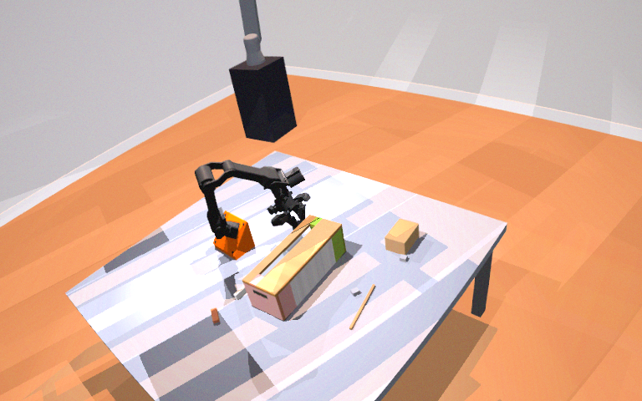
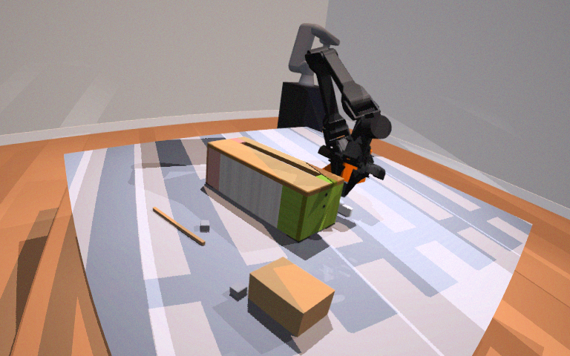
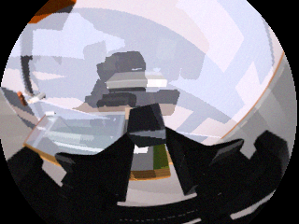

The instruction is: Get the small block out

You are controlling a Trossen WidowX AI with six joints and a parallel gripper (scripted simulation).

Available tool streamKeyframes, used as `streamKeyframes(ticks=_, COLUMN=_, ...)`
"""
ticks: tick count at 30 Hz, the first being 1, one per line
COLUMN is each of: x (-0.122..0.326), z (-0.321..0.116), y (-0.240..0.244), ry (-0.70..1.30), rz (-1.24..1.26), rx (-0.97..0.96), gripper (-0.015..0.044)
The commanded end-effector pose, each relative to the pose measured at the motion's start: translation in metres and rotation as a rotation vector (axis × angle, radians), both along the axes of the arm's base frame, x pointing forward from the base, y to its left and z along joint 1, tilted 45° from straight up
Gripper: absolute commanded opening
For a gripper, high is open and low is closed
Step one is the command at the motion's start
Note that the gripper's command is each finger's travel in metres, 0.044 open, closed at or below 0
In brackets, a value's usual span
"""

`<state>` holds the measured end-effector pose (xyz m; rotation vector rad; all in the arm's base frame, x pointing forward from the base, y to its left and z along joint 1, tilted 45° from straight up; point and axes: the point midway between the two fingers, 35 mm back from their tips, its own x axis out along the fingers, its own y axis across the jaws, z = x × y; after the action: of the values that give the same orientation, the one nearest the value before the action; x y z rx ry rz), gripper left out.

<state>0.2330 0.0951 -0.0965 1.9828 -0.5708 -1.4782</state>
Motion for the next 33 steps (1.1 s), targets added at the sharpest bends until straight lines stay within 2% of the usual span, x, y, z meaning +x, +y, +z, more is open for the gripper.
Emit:
streamKeyframes(ticks=1, x=0.006, z=0.017, y=0.012, ry=0.017, rz=0.042, rx=0.029, gripper=0.0000)
streamKeyframes(ticks=19, x=0.018, z=0.089, y=0.042, ry=0.201, rz=0.343, rx=0.066, gripper=0.0000)
streamKeyframes(ticks=33, x=0.018, z=0.090, y=0.042, ry=0.203, rz=0.347, rx=0.066, gripper=0.0000)
